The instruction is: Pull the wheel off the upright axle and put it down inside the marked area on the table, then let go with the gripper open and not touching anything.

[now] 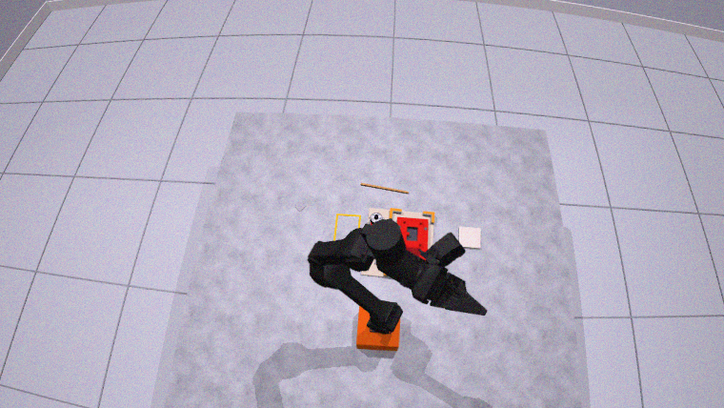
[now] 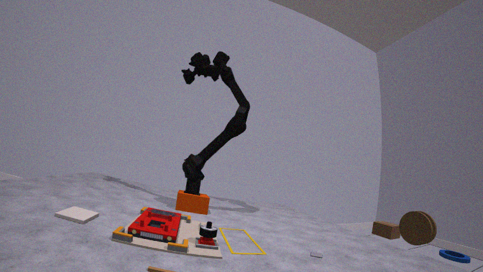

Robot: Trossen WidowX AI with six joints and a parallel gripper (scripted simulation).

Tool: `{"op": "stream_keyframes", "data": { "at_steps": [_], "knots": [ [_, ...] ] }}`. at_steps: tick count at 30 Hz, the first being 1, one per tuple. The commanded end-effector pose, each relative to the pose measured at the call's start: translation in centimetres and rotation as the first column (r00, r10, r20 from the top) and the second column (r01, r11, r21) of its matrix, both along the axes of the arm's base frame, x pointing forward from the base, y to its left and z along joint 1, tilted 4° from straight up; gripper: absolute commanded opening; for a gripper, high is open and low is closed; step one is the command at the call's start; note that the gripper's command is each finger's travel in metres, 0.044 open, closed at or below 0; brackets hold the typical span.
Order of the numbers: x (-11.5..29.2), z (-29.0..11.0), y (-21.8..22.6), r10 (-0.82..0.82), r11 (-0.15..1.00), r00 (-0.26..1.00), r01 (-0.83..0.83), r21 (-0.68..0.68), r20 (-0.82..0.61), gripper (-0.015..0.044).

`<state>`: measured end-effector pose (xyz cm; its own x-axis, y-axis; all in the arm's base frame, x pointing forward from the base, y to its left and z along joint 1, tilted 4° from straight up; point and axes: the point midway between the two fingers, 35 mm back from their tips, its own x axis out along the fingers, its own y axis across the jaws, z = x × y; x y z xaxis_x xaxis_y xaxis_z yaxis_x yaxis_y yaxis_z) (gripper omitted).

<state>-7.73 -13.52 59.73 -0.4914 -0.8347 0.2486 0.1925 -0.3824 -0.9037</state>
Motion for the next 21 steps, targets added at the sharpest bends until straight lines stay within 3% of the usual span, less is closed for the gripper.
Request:
{"op": "stream_keyframes", "data": {
  "at_steps": [1,11,21],
  "knots": [
    [0.9,-1.8,-3.9,0.131,0.99,0.987,-0.136,0.046,0.095,0.03],
    [6.1,-7.0,-12.2,0.364,0.888,0.877,-0.429,0.167,0.313,0.03],
    [14.4,-13.0,-17.2,0.47,0.708,0.723,-0.652,0.274,0.506,0.03]
  ]
}}
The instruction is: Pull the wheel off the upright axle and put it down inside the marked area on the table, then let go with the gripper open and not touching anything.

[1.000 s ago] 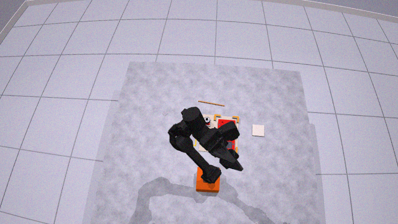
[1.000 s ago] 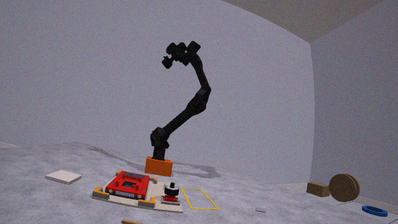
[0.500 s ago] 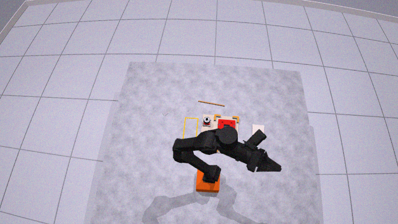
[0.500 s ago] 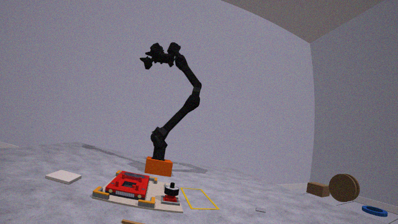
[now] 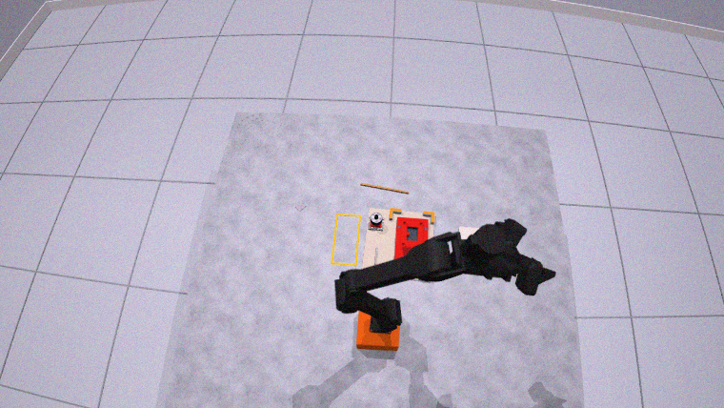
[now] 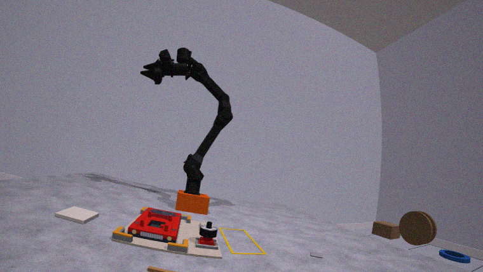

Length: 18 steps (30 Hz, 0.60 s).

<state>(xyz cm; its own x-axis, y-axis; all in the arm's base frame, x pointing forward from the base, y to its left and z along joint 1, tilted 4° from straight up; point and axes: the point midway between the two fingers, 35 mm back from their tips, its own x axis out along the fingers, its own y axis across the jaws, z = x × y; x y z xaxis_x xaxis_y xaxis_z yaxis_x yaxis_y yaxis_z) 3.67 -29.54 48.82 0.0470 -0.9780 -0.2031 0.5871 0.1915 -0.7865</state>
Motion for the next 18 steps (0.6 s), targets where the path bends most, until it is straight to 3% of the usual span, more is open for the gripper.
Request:
{"op": "stream_keyframes", "data": {
  "at_steps": [1,9,18],
  "knots": [
    [3.9,-2.8,-1.5,0.098,0.99,0.994,-0.102,0.097,0.05,0.03],
    [11.7,-8.0,-2.3,0.242,0.925,0.961,-0.269,0.269,0.13,0.03],
    [20.5,-14.2,-0.1,0.359,0.792,0.913,-0.409,0.454,0.196,0.03]
  ]
}}
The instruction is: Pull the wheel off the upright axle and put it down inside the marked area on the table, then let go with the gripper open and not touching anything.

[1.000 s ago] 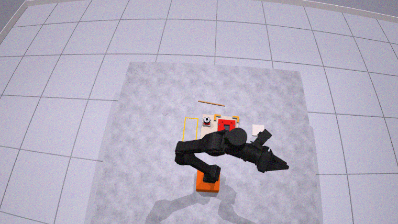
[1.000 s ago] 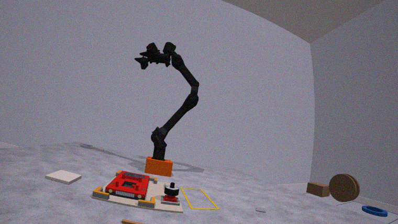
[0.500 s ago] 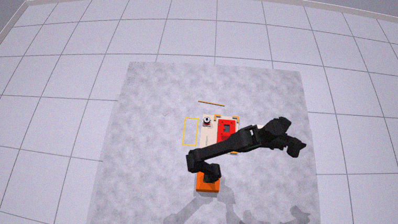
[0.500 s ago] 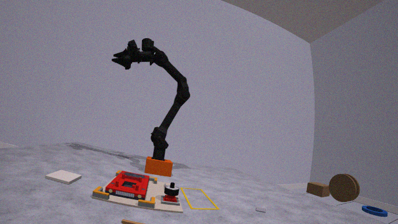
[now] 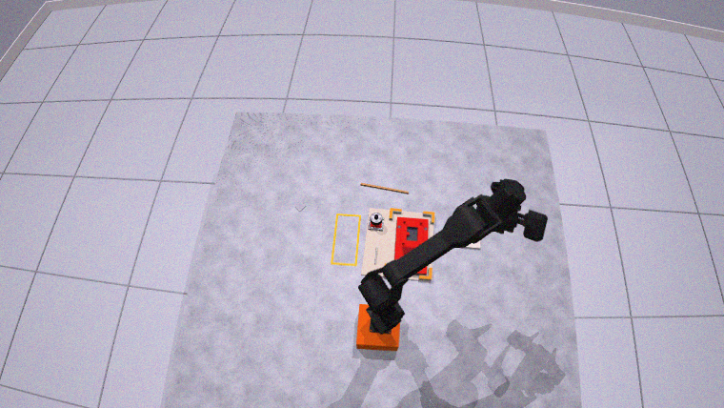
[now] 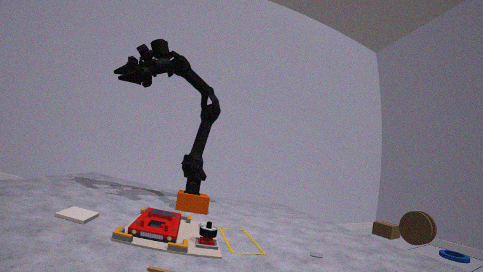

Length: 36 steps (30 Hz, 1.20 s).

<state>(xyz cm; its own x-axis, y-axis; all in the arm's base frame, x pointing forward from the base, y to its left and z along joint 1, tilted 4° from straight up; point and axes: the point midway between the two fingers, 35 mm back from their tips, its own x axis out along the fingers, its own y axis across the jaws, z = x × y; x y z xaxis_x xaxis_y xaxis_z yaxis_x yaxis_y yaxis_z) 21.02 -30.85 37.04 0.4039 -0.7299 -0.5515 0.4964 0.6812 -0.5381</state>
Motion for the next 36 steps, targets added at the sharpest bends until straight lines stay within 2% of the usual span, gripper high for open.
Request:
{"op": "stream_keyframes", "data": {
  "at_steps": [1,11,20,28,36],
  "knots": [
    [4.0,-3.1,1.7,0.075,0.992,0.997,-0.074,0.107,-0.006,0.03],
    [12.1,-10.5,8.0,0.242,0.919,0.969,-0.21,0.334,-0.058,0.03],
    [16.8,-17.0,16.1,0.386,0.821,0.912,-0.272,0.502,-0.138,0.03],
    [18.2,-22.7,23.8,0.463,0.738,0.856,-0.231,0.634,-0.228,0.03],
    [17.1,-28.3,32.0,0.52,0.683,0.774,-0.123,0.72,-0.361,0.03]
  ]
}}
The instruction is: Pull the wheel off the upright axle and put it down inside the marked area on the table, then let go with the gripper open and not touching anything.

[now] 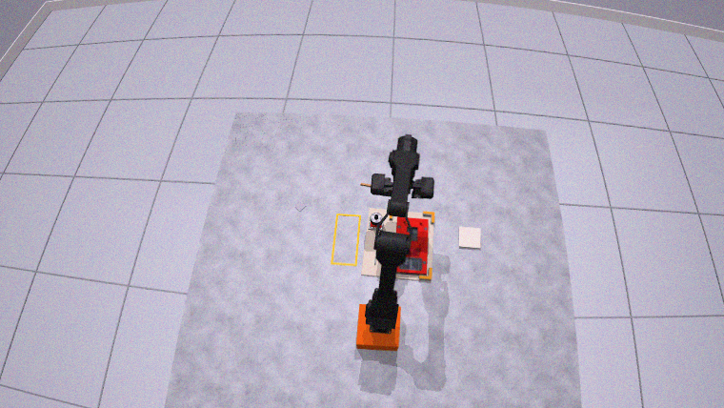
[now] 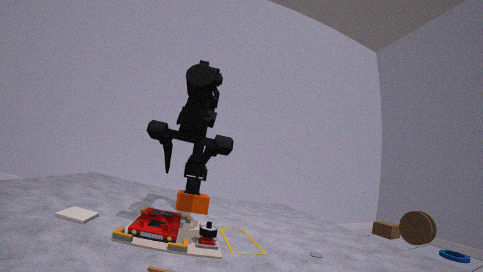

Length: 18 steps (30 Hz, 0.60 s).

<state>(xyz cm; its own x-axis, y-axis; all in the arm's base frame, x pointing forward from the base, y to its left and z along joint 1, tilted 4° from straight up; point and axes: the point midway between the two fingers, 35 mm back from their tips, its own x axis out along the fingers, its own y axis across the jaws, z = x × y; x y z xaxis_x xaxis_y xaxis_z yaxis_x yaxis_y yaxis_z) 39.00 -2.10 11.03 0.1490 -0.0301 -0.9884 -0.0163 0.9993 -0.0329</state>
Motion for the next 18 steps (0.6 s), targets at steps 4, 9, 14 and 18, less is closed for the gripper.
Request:
{"op": "stream_keyframes", "data": {
  "at_steps": [4,9,14,18],
  "knots": [
    [-2.1,-4.5,6.4,0.033,0.999,0.984,-0.027,0.033,-0.177,0.03],
    [-2.2,-4.6,6.7,0.033,0.999,0.983,-0.028,0.033,-0.182,0.03],
    [-2.4,-4.6,7.7,0.033,0.999,0.983,-0.028,0.034,-0.182,0.03],
    [-2.2,-5.3,7.7,0.033,0.999,0.983,-0.028,0.034,-0.182,0.03]
  ]
}}
